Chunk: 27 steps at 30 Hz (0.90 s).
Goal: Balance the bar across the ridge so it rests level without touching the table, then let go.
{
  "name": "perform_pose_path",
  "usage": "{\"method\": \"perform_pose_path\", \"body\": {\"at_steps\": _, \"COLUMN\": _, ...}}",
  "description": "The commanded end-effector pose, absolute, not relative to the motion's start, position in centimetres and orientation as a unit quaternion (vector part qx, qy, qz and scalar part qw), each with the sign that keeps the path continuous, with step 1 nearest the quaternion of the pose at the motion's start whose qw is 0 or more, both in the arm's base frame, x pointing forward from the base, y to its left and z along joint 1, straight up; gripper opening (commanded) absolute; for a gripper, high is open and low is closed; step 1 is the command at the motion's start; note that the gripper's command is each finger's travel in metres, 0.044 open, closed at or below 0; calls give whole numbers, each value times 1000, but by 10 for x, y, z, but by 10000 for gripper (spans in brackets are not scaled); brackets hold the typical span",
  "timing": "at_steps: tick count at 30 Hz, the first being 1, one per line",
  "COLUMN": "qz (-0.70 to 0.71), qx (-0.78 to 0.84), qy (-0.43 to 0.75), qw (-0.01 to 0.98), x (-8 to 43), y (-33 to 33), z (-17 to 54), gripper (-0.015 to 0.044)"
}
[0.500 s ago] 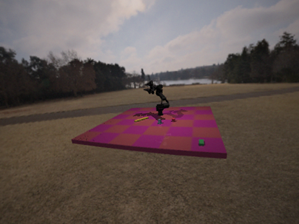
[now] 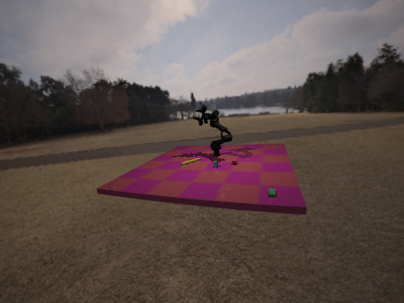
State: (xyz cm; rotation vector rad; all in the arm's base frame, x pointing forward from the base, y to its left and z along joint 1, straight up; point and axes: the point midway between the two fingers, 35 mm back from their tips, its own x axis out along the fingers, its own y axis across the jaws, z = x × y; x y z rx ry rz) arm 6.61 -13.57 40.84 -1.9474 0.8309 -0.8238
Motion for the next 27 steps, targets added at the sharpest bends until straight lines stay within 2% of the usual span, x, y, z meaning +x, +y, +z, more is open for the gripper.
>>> {"method": "perform_pose_path", "body": {"at_steps": 1, "qz": -354, "qx": -758, "qy": 303, "qw": 457, "x": 60, "y": -142, "z": 416, "gripper": 315}}
{"method": "perform_pose_path", "body": {"at_steps": 27, "qz": -444, "qx": -548, "qy": 139, "qw": 695, "x": 40, "y": -213, "z": 427, "gripper": 315}}
